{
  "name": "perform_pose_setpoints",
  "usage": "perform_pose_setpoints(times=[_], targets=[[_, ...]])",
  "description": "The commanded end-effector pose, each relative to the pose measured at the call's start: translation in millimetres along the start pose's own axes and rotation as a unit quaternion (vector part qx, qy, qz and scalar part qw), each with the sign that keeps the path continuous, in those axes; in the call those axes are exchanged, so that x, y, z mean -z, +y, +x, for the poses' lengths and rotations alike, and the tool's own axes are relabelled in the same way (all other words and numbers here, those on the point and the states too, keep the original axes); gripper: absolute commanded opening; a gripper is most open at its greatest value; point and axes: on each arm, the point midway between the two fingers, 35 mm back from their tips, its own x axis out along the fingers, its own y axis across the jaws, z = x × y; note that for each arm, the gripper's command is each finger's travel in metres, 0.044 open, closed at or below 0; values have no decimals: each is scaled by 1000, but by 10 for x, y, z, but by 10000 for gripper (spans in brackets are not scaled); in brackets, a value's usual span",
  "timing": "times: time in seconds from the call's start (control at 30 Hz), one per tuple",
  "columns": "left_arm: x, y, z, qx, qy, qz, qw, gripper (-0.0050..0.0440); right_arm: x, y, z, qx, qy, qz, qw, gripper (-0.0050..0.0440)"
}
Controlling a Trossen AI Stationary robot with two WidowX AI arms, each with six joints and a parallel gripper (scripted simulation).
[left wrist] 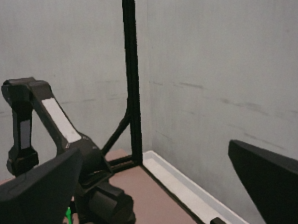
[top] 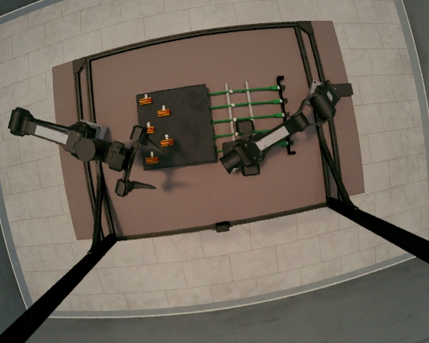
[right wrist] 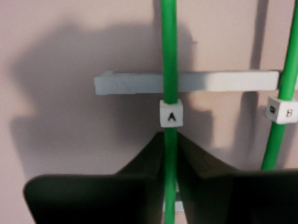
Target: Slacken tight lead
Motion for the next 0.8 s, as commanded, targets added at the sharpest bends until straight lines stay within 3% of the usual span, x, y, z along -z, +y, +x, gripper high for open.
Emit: perform_pose_setpoints(times=[0.0,0.13,0.17,0.7,0.73,0.77], targets=[[-59,0,-8,0,-7,0,1000,440,-39,19,-76,-6,-11,0,1000,-50],[-59,0,-8,0,-7,0,1000,440,-39,19,-76,-6,-11,0,1000,-50],[-59,0,-8,0,-7,0,1000,440,-38,18,-276,-6,-11,0,1000,-50],[-59,0,-8,0,-7,0,1000,440,-38,18,-276,-6,-11,0,1000,-50],[-59,0,-8,0,-7,0,1000,440,-19,1,-425,-2,-6,1,1000,-50],[-59,0,-8,0,-7,0,1000,440,-19,1,-425,-2,-6,1,1000,-50]])
